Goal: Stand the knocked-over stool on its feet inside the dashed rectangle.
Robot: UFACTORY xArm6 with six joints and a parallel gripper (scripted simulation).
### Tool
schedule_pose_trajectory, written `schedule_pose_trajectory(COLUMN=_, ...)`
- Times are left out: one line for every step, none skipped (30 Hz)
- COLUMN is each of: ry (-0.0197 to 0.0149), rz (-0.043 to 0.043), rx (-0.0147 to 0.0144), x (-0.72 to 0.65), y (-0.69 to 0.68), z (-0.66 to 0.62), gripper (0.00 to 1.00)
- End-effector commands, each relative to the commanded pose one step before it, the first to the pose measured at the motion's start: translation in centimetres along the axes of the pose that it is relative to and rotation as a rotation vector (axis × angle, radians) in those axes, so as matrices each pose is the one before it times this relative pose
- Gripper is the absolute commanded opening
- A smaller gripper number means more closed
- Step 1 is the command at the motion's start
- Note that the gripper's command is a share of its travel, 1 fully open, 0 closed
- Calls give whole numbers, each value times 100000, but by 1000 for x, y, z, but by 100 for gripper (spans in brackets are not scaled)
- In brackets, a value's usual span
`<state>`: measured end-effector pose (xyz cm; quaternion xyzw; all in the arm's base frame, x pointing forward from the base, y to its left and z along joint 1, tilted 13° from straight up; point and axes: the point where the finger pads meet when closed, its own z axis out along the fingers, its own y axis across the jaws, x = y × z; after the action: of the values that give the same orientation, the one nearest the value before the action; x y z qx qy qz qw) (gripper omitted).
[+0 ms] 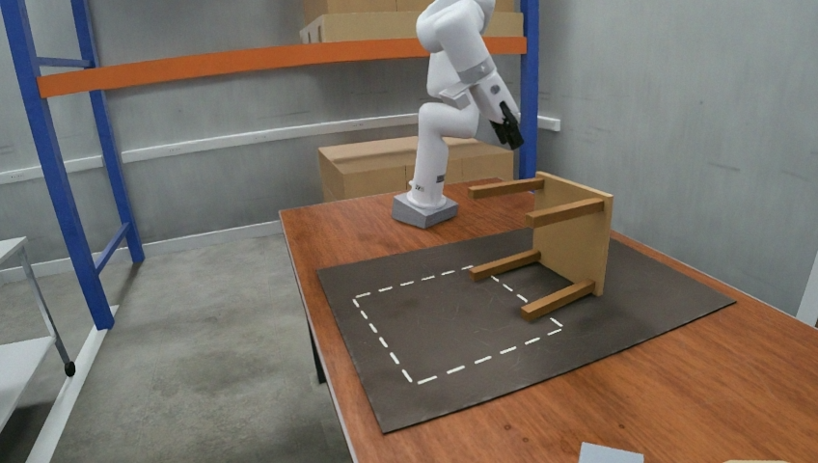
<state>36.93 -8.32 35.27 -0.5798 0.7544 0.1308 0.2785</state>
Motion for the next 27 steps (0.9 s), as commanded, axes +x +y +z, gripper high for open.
schedule_pose_trajectory(ry=11115, rz=20544, rx=3835, x=987, y=-555, z=1513, gripper=45)
schedule_pose_trajectory(ry=2276, rz=4782, rx=1370, x=140, y=-160, z=377, gripper=45)
schedule_pose_trajectory(ry=2062, rz=4587, rx=1550, x=107, y=-173, z=382, gripper=45)
schedule_pose_trajectory(ry=1204, rz=3210, rx=1385, x=69, y=-182, z=383, gripper=45)
schedule_pose_trajectory(ry=0, rz=0, rx=0, x=0, y=0, z=0, gripper=45)
schedule_pose_trajectory(ry=0, rz=0, rx=0, x=0, y=0, z=0, gripper=45)
schedule_pose_trajectory(ry=3221, rz=7407, rx=2802, x=29, y=-188, z=378, gripper=45)
schedule_pose_trajectory(ry=1845, rz=5239, rx=2433, x=-32, y=-182, z=371, gripper=45)
schedule_pose_trajectory(ry=426, rz=2923, rx=1666, x=-89, y=-170, z=358, gripper=45)
schedule_pose_trajectory(ry=233, rz=2769, rx=1643, x=-141, y=-156, z=340, gripper=45)
schedule_pose_trajectory(ry=298, rz=3195, rx=1876, x=-194, y=-135, z=320, gripper=45)
schedule_pose_trajectory(ry=212, rz=3423, rx=2027, x=-250, y=-106, z=298, gripper=45)
schedule_pose_trajectory(ry=21, rz=3479, rx=2072, x=-304, y=-68, z=274, gripper=45)
schedule_pose_trajectory(ry=-197, rz=3470, rx=2051, x=-355, y=-22, z=248, gripper=45)
schedule_pose_trajectory(ry=-411, rz=3448, rx=2002, x=-400, y=29, z=223, gripper=45)
schedule_pose_trajectory(ry=-616, rz=3428, rx=1942, x=-437, y=86, z=197, gripper=45)
schedule_pose_trajectory(ry=-814, rz=3411, rx=1870, x=-466, y=145, z=171, gripper=45)
schedule_pose_trajectory(ry=-1000, rz=3396, rx=1784, x=-484, y=206, z=146, gripper=45)
schedule_pose_trajectory(ry=-1172, rz=3383, rx=1683, x=-492, y=266, z=122, gripper=45)
schedule_pose_trajectory(ry=-1326, rz=3370, rx=1571, x=-489, y=322, z=100, gripper=45)
schedule_pose_trajectory(ry=-1460, rz=3357, rx=1451, x=-475, y=373, z=79, gripper=45)
schedule_pose_trajectory(ry=0, rz=0, rx=0, x=0, y=0, z=0, gripper=45)
schedule_pose_trajectory(ry=0, rz=0, rx=0, x=0, y=0, z=0, gripper=45)
schedule_pose_trajectory(ry=-2509, rz=9181, rx=4925, x=-452, y=416, z=59, gripper=45)
schedule_pose_trajectory(ry=-1771, rz=2807, rx=734, x=-394, y=474, z=29, gripper=45)
schedule_pose_trajectory(ry=-1695, rz=2529, rx=505, x=-359, y=493, z=15, gripper=45)
schedule_pose_trajectory(ry=-1691, rz=2701, rx=611, x=-321, y=499, z=3, gripper=45)
